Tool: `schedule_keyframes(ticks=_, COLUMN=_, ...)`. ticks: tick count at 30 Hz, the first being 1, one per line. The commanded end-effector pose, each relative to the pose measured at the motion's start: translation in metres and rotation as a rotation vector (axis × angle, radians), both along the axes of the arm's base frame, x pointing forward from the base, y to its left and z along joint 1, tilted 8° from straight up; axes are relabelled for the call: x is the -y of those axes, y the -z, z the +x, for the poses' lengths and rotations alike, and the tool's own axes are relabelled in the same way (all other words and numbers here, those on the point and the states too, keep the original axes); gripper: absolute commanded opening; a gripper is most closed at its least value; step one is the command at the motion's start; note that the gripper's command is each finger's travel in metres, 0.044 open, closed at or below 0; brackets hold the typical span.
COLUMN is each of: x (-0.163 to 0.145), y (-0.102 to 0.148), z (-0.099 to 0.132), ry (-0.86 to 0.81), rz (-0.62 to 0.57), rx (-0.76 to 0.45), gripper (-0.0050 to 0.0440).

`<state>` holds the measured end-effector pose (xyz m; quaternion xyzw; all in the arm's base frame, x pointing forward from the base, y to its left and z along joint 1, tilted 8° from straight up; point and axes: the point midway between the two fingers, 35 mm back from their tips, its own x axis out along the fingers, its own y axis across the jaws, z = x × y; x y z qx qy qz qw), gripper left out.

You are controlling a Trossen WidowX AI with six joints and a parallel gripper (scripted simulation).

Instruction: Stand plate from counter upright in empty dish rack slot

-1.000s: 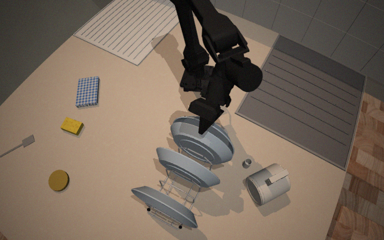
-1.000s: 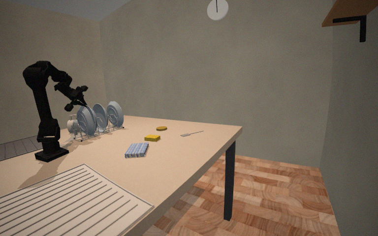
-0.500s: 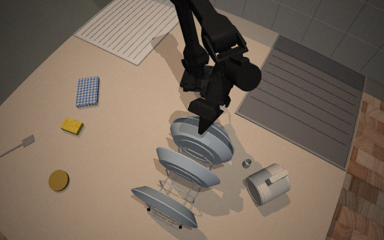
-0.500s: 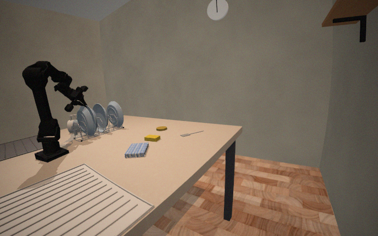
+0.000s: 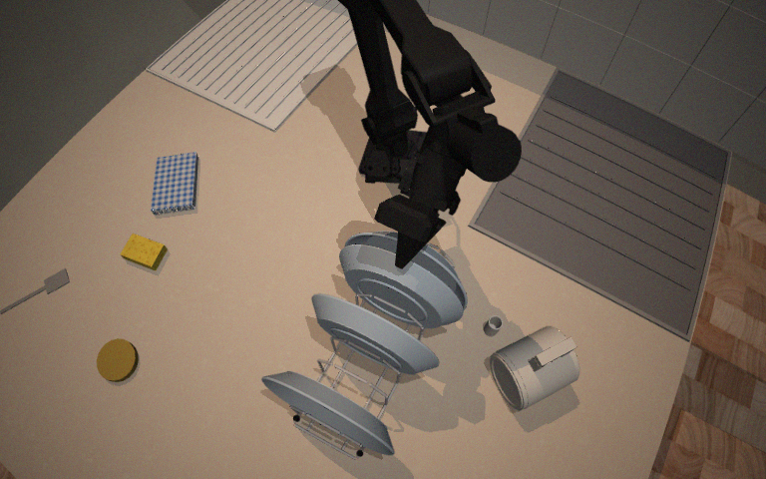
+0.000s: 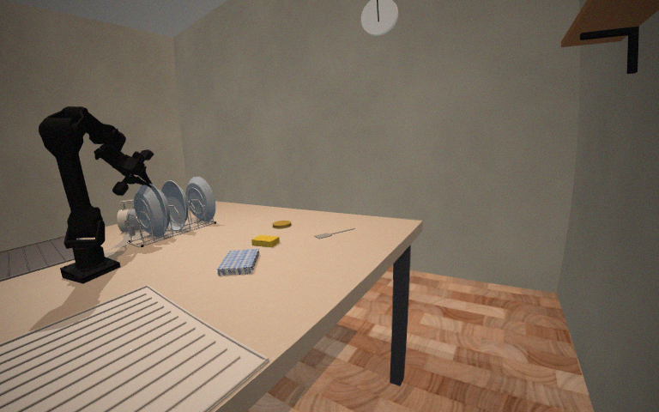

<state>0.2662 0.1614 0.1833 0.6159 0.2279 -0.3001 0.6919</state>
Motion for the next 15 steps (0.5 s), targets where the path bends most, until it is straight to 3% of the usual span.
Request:
schedule_keyframes(ticks=1, x=-0.0001, y=0.0000, z=0.0000, ry=0.000, rz=0.000, rx=0.000, gripper=0.0000)
schedule_keyframes(ticks=8, x=0.0000, y=0.0000, z=0.0000, ry=0.000, rz=0.000, rx=0.000, gripper=0.0000)
schedule_keyframes(ticks=15, x=0.0000, y=0.0000, z=0.0000, ry=0.000, rz=0.000, rx=0.000, gripper=0.0146)
